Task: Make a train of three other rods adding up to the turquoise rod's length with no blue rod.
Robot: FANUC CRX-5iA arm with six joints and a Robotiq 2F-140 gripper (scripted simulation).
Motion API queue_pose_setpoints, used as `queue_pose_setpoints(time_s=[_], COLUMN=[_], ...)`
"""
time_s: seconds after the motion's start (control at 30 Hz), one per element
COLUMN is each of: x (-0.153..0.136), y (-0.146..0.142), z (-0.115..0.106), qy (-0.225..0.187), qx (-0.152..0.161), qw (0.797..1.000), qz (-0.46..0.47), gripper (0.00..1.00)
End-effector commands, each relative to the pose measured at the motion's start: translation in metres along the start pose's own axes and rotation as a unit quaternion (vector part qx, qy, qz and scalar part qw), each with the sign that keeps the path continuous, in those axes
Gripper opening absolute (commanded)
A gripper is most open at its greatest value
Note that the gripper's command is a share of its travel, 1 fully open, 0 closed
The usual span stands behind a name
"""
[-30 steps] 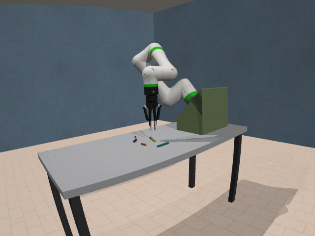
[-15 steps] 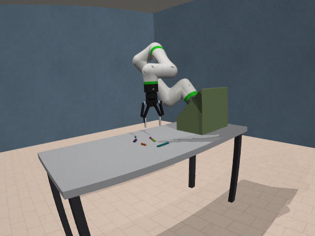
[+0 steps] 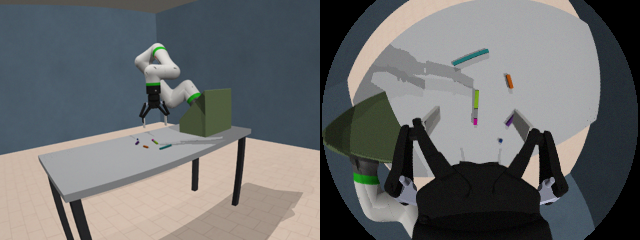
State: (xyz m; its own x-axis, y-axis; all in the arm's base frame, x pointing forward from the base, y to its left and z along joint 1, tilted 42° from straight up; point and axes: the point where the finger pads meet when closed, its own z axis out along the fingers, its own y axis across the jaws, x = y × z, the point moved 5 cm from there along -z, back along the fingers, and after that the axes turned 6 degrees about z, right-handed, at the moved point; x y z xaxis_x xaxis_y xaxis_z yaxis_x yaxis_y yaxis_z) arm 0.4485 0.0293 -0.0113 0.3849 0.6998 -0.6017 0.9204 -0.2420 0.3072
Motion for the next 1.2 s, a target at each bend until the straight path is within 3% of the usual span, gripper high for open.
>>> queue_pose_setpoints(time_s=[0.0, 0.43, 0.77, 1.17], x=[0.000, 0.000, 0.000, 0.000], y=[0.000, 0.000, 0.000, 0.000], z=[-0.001, -0.033, -0.071, -0.076], qy=[0.000, 0.000, 0.000, 0.000], qx=[0.000, 0.000, 0.000, 0.000], qw=[1.000, 1.000, 1.000, 1.000], qz=[0.000, 0.000, 0.000, 0.000], gripper=[1.00, 1.00, 1.00, 1.00])
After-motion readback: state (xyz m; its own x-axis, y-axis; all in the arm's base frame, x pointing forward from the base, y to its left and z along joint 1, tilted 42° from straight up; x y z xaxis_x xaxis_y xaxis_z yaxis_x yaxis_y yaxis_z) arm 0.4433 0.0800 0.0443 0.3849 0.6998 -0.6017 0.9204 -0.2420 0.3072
